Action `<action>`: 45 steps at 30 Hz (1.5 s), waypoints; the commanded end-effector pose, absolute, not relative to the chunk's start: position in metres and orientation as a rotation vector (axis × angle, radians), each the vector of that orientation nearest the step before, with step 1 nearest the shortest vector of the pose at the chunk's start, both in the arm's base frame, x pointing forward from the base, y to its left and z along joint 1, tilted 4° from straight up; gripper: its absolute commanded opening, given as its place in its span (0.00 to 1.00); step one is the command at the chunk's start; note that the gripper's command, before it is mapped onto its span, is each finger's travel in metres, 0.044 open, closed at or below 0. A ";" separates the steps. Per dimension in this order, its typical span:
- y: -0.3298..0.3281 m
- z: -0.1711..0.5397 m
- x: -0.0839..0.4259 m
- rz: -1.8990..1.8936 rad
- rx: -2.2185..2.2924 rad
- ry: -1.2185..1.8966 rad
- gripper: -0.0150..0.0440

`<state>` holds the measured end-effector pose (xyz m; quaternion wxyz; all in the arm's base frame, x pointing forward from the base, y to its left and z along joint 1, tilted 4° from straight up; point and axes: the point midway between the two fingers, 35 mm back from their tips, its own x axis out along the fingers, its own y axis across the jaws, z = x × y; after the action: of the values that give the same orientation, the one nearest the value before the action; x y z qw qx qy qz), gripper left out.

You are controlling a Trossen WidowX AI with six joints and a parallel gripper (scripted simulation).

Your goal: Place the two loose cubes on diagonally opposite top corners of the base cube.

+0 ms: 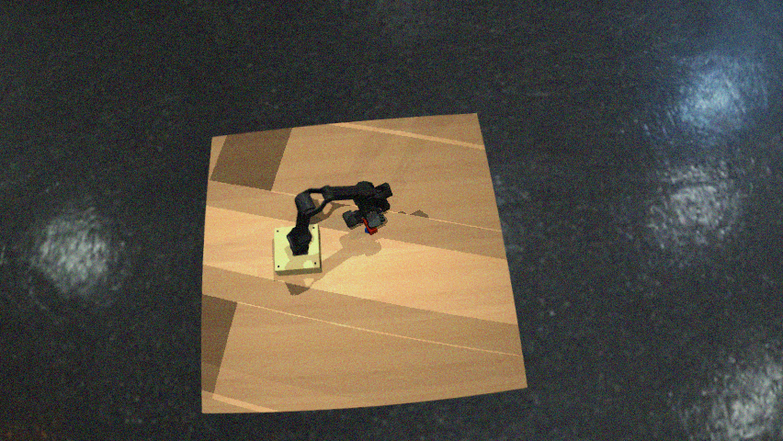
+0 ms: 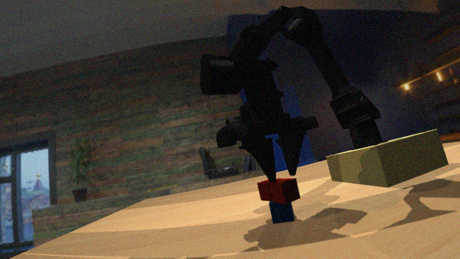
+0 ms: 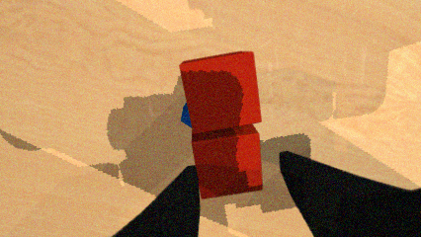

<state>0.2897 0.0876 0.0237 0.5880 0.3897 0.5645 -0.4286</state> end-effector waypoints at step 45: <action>0.091 0.073 0.291 -0.991 0.918 1.306 0.65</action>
<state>0.2911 0.0907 0.0700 0.5904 0.3911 0.5635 -0.4253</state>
